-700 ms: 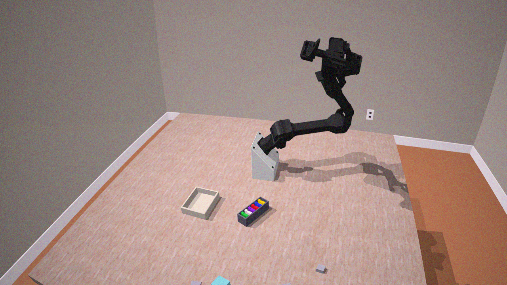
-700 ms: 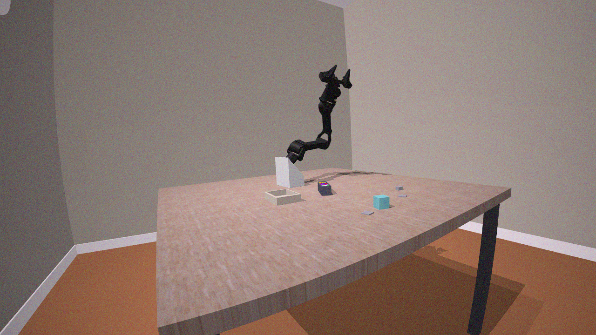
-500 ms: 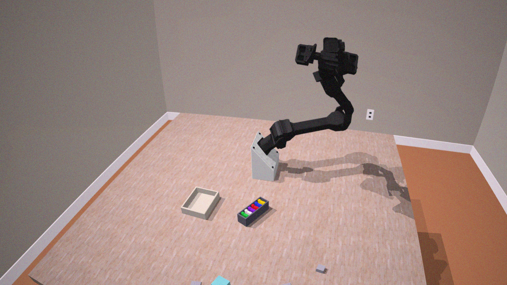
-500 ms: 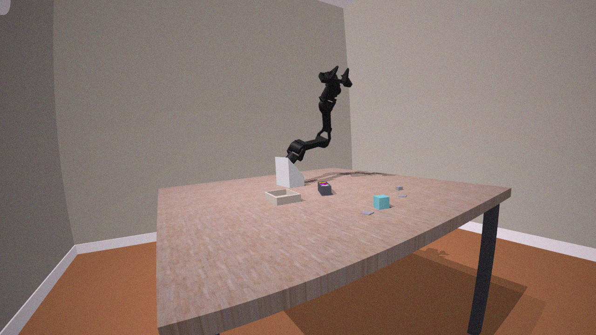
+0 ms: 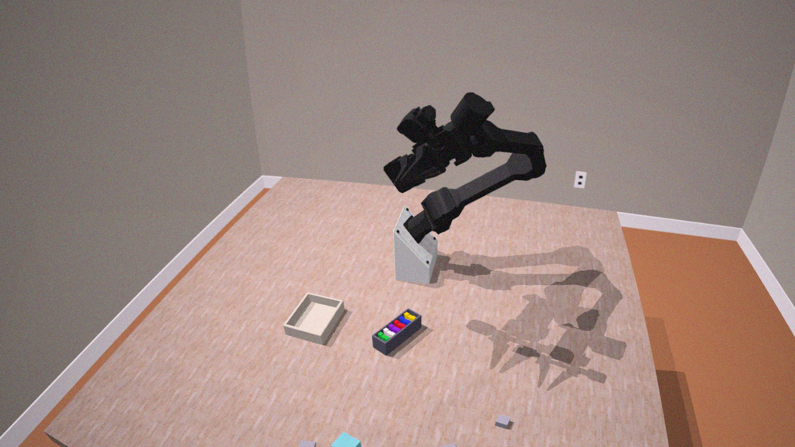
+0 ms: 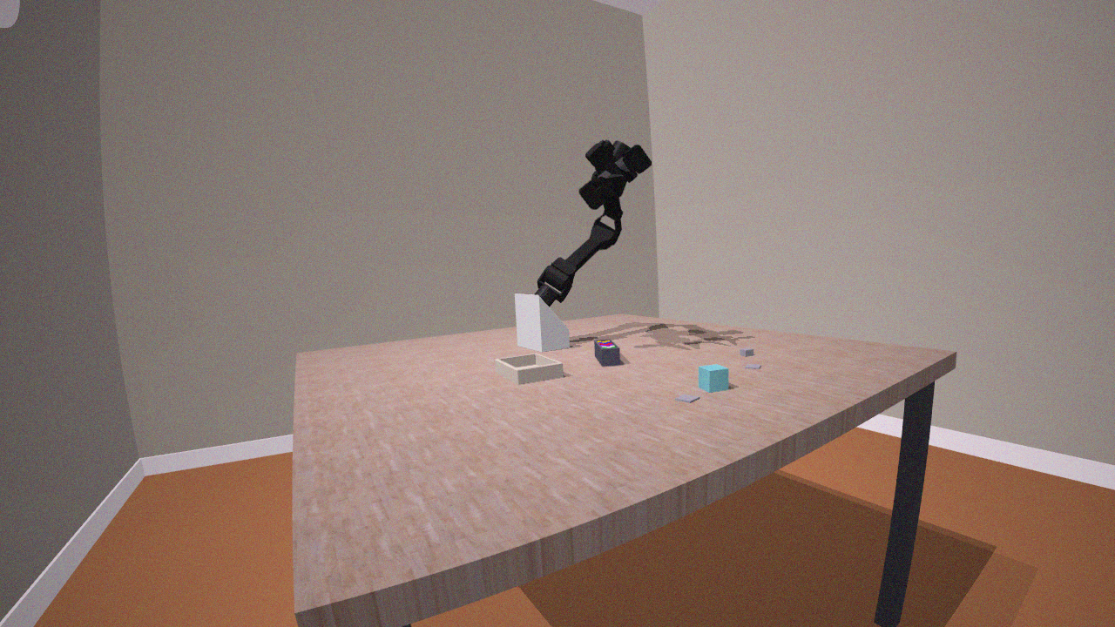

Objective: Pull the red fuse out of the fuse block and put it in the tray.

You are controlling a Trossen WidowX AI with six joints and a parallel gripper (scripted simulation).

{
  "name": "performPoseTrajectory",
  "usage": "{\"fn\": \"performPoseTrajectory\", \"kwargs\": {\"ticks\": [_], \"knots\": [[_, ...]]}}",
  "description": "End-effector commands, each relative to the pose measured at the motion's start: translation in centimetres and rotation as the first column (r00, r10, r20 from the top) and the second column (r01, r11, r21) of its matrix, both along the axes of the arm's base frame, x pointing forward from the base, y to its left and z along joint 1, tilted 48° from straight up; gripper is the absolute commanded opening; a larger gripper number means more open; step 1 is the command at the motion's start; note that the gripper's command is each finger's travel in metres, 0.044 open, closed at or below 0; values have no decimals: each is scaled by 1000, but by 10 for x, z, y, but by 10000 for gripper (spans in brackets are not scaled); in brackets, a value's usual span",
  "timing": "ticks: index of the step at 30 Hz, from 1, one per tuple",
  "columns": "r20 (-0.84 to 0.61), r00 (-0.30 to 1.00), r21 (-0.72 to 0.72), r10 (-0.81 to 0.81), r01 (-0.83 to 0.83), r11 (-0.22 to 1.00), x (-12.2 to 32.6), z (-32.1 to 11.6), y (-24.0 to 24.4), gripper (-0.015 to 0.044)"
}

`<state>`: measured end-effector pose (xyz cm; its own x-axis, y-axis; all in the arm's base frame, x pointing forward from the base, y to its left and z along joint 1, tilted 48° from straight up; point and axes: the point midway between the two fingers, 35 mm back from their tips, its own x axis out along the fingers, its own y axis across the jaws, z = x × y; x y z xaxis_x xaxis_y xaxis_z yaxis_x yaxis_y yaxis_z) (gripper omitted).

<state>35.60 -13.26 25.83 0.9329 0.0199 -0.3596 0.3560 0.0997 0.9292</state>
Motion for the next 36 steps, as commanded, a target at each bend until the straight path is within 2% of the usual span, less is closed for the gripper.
{"fn": "performPoseTrajectory", "kwargs": {"ticks": [1,6,11,15,19,36], "knots": [[-180,979,196,92,-56,979,10,-54,29,63],[-422,872,444,247,-39,895,8,-122,79,63],[-626,666,611,405,97,786,-13,-181,130,63],[-742,425,652,518,277,706,-43,-221,169,63],[-784,203,608,586,440,661,-72,-243,198,63],[-785,191,604,589,448,659,-79,-245,210,63]]}}
